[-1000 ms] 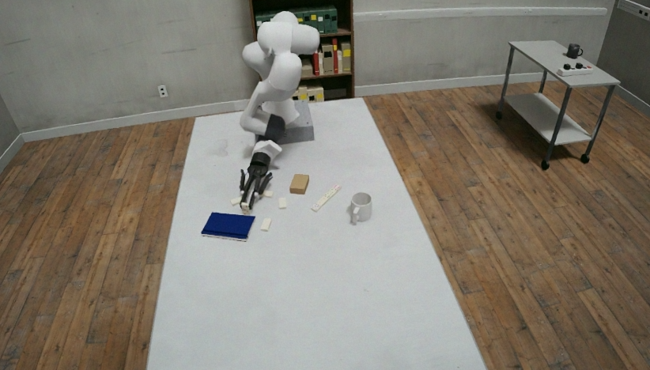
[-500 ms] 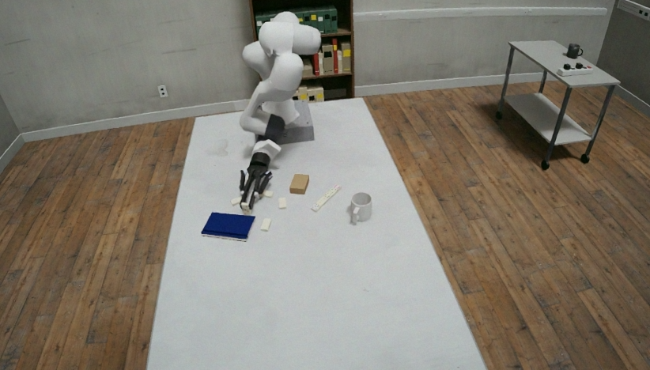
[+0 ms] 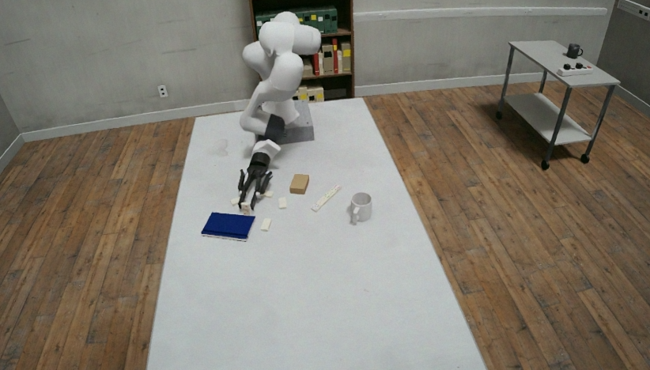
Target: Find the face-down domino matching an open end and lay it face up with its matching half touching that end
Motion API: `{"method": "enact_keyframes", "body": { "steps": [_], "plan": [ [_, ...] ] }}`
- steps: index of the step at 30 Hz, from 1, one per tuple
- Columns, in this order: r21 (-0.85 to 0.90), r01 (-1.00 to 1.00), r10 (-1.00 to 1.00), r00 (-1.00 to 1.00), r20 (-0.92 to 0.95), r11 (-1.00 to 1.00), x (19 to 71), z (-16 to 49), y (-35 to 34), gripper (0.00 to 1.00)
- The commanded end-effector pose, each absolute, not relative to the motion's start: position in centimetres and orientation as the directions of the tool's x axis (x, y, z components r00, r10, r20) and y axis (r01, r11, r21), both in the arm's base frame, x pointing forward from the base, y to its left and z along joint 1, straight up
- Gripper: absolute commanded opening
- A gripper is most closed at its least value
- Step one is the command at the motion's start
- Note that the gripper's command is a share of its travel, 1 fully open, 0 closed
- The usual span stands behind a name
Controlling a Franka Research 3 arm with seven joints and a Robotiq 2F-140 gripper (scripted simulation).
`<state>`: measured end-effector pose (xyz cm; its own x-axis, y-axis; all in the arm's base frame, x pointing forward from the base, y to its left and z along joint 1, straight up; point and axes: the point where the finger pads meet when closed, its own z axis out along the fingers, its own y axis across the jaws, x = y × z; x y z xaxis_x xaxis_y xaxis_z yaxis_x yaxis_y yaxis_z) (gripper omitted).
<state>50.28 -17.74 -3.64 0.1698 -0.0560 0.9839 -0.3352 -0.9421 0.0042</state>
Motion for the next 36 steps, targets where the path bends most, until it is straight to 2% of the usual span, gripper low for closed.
{"method": "enact_keyframes", "body": {
  "steps": [1,22,36],
  "plan": [
    [-0.003,-0.333,-0.062,0.167,0.984,-0.943,50.3,-3.6,-17.7,0.33],
    [-0.003,-0.333,-0.062,0.167,0.984,-0.943,49.9,-3.2,-17.6,0.33],
    [-0.003,-0.333,-0.062,0.167,0.984,-0.943,45.7,0.6,-16.1,0.33]
  ]
}}
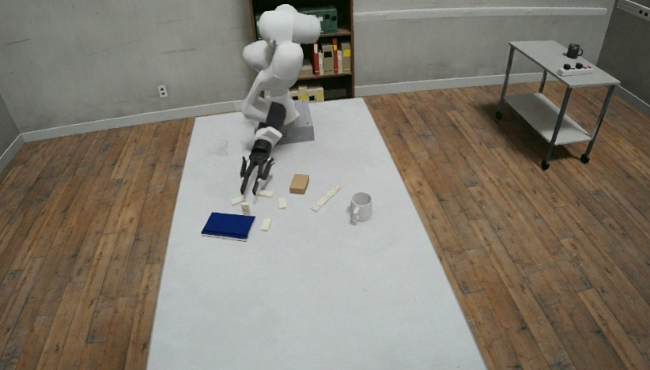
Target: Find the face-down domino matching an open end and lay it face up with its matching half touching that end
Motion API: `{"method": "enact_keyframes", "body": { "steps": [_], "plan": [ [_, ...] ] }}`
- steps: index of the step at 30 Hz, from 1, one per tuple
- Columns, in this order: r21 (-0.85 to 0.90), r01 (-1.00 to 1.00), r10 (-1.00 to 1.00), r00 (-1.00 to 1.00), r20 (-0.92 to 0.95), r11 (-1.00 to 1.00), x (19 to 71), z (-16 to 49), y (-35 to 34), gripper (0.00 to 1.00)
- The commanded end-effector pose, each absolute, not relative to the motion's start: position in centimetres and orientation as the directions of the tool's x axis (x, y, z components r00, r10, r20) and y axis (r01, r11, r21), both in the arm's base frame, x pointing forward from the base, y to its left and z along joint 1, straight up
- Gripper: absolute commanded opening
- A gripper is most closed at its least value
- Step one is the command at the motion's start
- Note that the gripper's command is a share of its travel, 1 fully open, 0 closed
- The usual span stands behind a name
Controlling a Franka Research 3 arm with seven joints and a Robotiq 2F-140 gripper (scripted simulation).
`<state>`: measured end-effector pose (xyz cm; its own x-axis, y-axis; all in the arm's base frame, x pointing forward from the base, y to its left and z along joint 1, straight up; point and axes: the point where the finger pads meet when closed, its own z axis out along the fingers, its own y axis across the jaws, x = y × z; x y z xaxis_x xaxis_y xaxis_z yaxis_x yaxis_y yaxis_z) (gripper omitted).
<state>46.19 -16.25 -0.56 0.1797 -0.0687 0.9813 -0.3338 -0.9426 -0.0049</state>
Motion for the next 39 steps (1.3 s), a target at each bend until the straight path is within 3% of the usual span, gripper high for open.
{"method": "enact_keyframes", "body": {
  "steps": [1,39],
  "plan": [
    [-0.003,-0.333,-0.062,0.167,0.984,-0.943,45.5,0.8,-16.0,0.33],
    [-0.004,-0.333,-0.063,0.165,0.984,-0.943,46.5,2.6,-16.2,0.33]
  ]
}}
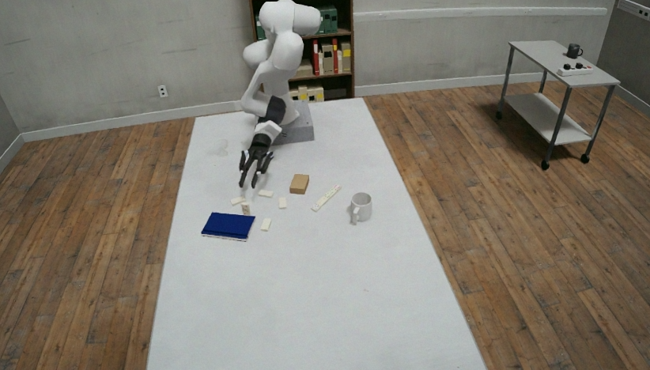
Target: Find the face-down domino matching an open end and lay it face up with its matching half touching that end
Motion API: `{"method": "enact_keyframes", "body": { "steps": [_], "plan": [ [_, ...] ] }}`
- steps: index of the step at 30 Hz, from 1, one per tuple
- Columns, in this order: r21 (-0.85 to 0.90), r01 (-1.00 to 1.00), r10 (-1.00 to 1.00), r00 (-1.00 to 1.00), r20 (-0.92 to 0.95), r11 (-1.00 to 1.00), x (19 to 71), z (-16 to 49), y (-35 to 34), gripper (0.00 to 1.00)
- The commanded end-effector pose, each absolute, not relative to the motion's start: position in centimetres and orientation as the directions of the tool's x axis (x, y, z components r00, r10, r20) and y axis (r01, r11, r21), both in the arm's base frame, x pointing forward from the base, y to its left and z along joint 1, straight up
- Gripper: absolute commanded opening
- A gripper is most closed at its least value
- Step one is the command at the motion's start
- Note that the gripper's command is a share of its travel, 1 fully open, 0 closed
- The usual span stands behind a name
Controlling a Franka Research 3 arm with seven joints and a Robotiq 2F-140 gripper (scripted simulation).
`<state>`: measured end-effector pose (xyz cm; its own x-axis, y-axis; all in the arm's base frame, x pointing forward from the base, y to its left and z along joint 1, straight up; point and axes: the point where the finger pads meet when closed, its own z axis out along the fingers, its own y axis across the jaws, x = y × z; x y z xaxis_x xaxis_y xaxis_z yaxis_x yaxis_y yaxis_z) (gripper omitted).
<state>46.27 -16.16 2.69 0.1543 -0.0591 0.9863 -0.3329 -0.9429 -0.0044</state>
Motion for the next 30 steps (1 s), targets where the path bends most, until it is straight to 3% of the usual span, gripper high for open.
{"method": "enact_keyframes", "body": {
  "steps": [1,17,30],
  "plan": [
    [-0.004,-0.333,-0.063,0.165,0.984,-0.943,46.7,2.8,-16.3,0.33],
    [-0.003,-0.333,-0.062,0.167,0.984,-0.943,50.4,6.1,-17.8,0.33],
    [0.209,-0.551,0.281,-0.050,0.958,-0.808,56.3,23.7,-21.2,0.33]
  ]
}}
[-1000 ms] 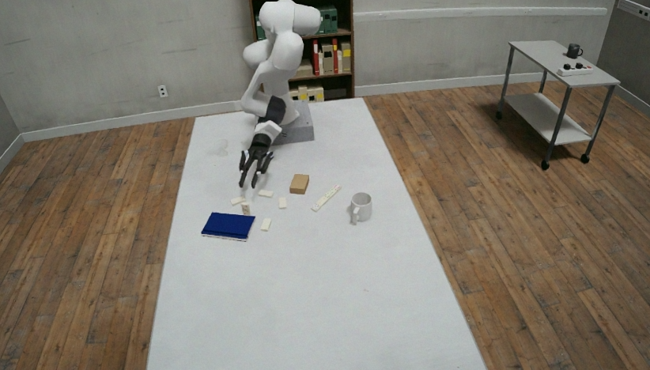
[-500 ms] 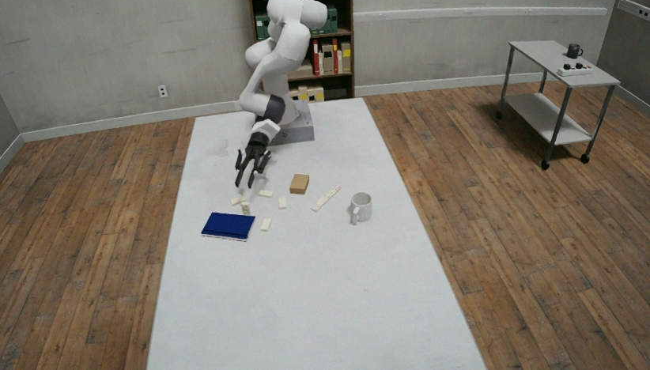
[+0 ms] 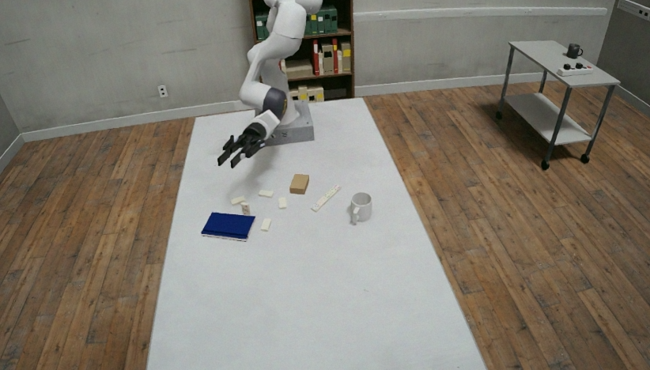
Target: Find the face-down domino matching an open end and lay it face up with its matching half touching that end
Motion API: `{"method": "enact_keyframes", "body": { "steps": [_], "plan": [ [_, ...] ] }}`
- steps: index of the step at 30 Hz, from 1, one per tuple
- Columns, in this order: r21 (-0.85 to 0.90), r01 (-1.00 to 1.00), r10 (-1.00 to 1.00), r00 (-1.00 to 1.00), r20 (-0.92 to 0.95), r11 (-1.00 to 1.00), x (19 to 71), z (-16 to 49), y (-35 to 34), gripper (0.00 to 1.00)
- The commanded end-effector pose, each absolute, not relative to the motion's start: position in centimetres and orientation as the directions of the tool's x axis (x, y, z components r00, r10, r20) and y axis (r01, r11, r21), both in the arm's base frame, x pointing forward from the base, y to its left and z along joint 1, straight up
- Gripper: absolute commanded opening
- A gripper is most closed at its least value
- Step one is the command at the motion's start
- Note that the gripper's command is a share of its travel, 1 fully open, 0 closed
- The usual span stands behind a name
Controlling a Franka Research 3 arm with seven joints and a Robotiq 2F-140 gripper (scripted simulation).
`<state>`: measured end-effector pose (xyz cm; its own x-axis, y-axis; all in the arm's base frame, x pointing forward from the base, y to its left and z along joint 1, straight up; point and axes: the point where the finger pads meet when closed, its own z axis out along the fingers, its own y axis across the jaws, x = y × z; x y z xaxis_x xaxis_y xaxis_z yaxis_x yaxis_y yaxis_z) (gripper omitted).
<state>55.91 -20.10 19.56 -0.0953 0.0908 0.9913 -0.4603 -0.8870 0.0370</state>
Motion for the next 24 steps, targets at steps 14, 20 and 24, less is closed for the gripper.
{"method": "enact_keyframes", "body": {
  "steps": [14,20,24],
  "plan": [
    [0.186,-0.826,0.380,-0.037,0.924,-0.533,54.6,37.1,-25.8,0.33],
    [0.162,-0.892,0.339,0.011,0.941,-0.422,52.9,39.0,-27.6,0.33],
    [0.152,-0.928,0.265,0.060,0.962,-0.340,51.1,39.3,-29.4,0.33]
  ]
}}
